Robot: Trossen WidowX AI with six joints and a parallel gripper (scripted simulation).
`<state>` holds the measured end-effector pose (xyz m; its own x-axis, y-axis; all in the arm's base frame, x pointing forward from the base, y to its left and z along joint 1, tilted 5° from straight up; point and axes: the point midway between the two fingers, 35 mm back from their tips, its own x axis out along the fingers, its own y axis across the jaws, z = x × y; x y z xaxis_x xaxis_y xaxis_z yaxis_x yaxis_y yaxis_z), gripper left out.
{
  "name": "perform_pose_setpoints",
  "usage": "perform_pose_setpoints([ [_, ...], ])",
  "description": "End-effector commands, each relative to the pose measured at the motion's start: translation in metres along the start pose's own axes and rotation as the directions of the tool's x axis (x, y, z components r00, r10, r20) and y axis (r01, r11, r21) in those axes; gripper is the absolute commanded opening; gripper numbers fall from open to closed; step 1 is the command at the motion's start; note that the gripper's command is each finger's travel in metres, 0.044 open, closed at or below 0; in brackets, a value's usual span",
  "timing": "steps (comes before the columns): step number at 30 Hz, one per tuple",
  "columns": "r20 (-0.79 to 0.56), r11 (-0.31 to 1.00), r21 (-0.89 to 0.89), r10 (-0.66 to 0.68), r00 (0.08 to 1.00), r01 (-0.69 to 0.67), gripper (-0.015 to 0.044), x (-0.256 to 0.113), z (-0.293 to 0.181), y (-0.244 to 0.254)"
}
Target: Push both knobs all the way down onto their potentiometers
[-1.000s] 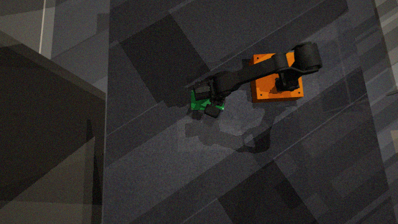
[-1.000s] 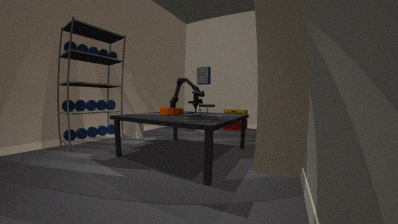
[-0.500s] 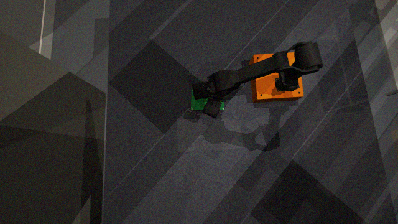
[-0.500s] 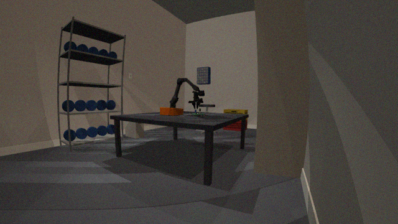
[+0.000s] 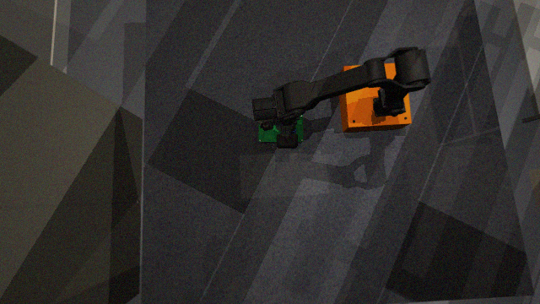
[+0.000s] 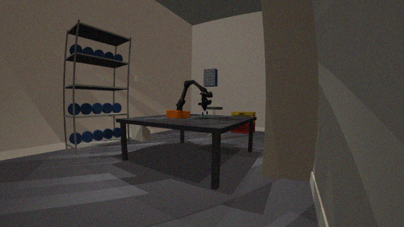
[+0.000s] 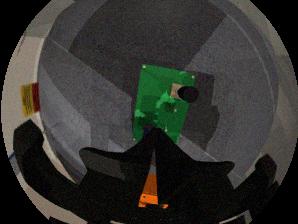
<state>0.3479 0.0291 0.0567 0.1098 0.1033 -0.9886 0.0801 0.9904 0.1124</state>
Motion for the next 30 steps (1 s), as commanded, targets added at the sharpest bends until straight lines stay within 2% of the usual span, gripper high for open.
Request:
perform_pose_setpoints([
  [1,-0.007,0.991,-0.133,0.0,1.0,-0.001,0.0,-0.001,0.003,-0.002],
  [8,-0.011,0.93,-0.368,-0.003,1.0,-0.002,0.0,-0.005,0.009,-0.004],
  [15,-0.016,0.814,-0.581,-0.006,1.0,-0.005,0.0,-0.009,0.014,-0.006],
  [30,-0.026,0.418,-0.908,-0.012,1.0,-0.019,0.0,-0.018,0.025,-0.011],
])
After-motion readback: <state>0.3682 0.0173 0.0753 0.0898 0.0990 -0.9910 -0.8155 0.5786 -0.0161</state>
